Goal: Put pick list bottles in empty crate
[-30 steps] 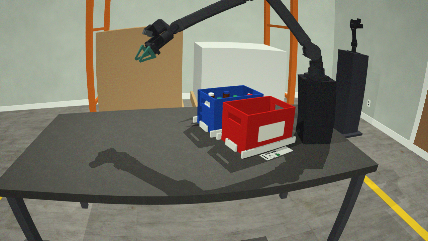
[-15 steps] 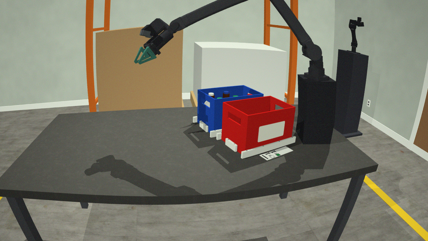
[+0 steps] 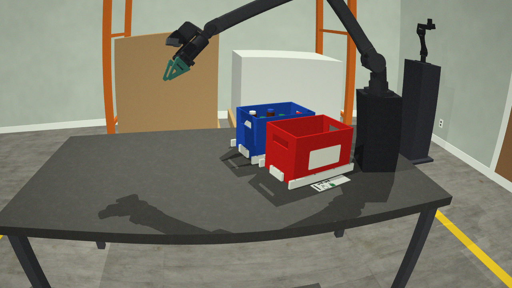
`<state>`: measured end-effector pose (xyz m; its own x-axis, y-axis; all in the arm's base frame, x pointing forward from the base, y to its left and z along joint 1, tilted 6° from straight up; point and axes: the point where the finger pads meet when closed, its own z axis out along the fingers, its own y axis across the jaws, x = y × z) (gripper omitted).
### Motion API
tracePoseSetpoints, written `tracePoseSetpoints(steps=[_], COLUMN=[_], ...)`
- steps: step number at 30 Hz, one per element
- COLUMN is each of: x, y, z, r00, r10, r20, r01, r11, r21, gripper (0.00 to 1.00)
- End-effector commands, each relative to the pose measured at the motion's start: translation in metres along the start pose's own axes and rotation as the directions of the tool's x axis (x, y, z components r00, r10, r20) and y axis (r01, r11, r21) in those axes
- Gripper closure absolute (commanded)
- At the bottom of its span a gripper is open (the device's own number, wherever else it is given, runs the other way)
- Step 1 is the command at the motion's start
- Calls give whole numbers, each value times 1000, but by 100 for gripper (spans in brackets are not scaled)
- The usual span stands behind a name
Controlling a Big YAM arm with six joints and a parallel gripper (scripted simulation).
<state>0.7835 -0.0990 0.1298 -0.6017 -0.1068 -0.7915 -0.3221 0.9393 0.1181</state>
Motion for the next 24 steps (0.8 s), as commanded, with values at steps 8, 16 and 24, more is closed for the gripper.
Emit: tracePoseSetpoints(steps=[8,16,24], x=[-23,-53,-46], y=[57,83,123], z=[-7,-10,-5], r00=[995,993,980], r10=[91,118,184], r20=[-32,-18,-74], r01=[-92,-118,-187], r11=[996,993,982], r21=[-19,-22,-29], gripper=[39,39,39])
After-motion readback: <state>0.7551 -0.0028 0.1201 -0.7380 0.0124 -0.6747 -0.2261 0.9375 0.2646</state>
